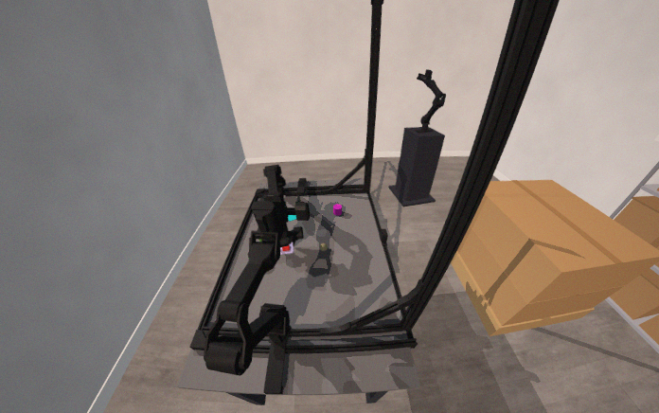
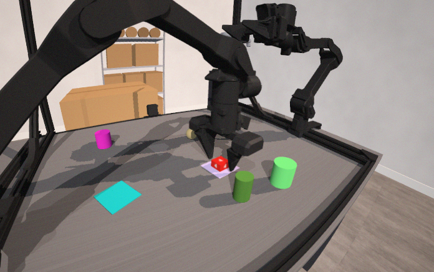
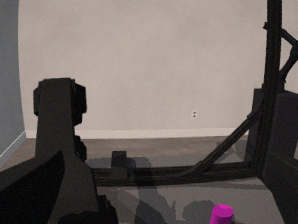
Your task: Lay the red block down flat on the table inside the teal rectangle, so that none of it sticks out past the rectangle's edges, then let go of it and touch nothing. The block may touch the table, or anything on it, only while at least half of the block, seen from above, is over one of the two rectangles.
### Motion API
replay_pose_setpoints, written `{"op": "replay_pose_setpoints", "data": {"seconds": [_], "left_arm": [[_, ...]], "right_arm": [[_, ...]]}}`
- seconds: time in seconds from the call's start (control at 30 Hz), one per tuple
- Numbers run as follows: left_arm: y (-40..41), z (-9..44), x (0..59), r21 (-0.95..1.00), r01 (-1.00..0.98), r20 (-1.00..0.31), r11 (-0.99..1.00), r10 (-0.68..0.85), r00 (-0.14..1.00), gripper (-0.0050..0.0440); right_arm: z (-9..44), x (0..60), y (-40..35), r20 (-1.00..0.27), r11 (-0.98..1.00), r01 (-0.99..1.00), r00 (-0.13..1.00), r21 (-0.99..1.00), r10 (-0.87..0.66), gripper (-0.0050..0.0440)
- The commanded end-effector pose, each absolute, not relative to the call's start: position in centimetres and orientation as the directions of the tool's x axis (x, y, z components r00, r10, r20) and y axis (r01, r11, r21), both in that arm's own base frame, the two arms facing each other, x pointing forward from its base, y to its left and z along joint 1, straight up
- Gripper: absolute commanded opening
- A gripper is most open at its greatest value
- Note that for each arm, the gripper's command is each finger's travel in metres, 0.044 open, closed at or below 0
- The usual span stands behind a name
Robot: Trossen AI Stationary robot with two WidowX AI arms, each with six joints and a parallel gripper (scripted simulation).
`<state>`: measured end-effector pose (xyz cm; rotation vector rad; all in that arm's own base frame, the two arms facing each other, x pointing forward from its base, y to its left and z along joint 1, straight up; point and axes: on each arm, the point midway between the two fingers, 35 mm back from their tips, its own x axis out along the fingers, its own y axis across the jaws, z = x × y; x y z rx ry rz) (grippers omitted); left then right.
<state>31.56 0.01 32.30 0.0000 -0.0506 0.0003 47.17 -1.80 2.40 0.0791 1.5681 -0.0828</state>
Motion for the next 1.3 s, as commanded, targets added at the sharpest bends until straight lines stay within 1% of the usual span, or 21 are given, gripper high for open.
{"op": "replay_pose_setpoints", "data": {"seconds": [0.0,0.07,0.13,0.4,0.47,0.73,0.8,0.9,0.97,1.27], "left_arm": [[0.0,32.3,31.6,0.0,0.0,0.05,1.0,0.0,0.999,0.044],[0.0,32.3,31.6,0.0,0.0,0.05,1.0,0.0,0.999,0.044],[0.0,32.3,31.6,0.0,0.0,0.05,1.0,0.0,0.999,0.044],[0.0,32.3,31.6,0.0,0.0,0.05,1.0,0.0,0.999,0.044],[0.0,32.3,31.6,0.0,0.0,0.05,1.0,0.0,0.999,0.044],[0.0,32.3,31.6,0.0,0.0,0.05,1.0,0.0,0.999,0.044],[0.0,32.3,31.6,0.0,0.0,0.05,1.0,0.0,0.999,0.044],[0.0,32.3,31.6,0.0,0.0,0.05,1.0,0.0,0.999,0.044],[0.0,32.3,31.6,0.0,0.0,0.05,1.0,0.0,0.999,0.044],[0.0,32.3,31.6,0.0,0.0,0.05,1.0,0.0,0.999,0.044]], "right_arm": [[2.2,47.2,-1.7,-1.0,0.995,0.102,0.0,0.0,0.0,0.0272],[2.2,47.2,-1.7,-1.0,0.995,0.102,0.0,0.0,0.0,0.0224],[2.2,47.2,-1.7,-1.0,0.995,0.102,0.0,0.0,0.0,0.0224],[2.2,47.2,-1.7,-1.0,0.995,0.102,0.0,0.0,0.0,0.0171],[2.2,47.2,-1.7,-1.0,0.995,0.102,0.0,0.0,0.0,0.0171],[2.2,47.2,-1.7,-1.0,0.995,0.102,0.0,0.0,0.0,0.0117],[2.8,47.2,-1.8,-1.0,0.995,0.103,0.0,0.0,0.0,0.0069],[5.8,47.3,-1.8,-1.0,0.995,0.105,0.0,0.0,0.0,0.0],[7.1,47.2,-1.9,-1.0,0.994,0.106,0.0,0.0,0.0,0.0],[7.3,47.1,-1.8,-1.0,0.995,0.104,0.0,0.0,0.0,0.0]]}}
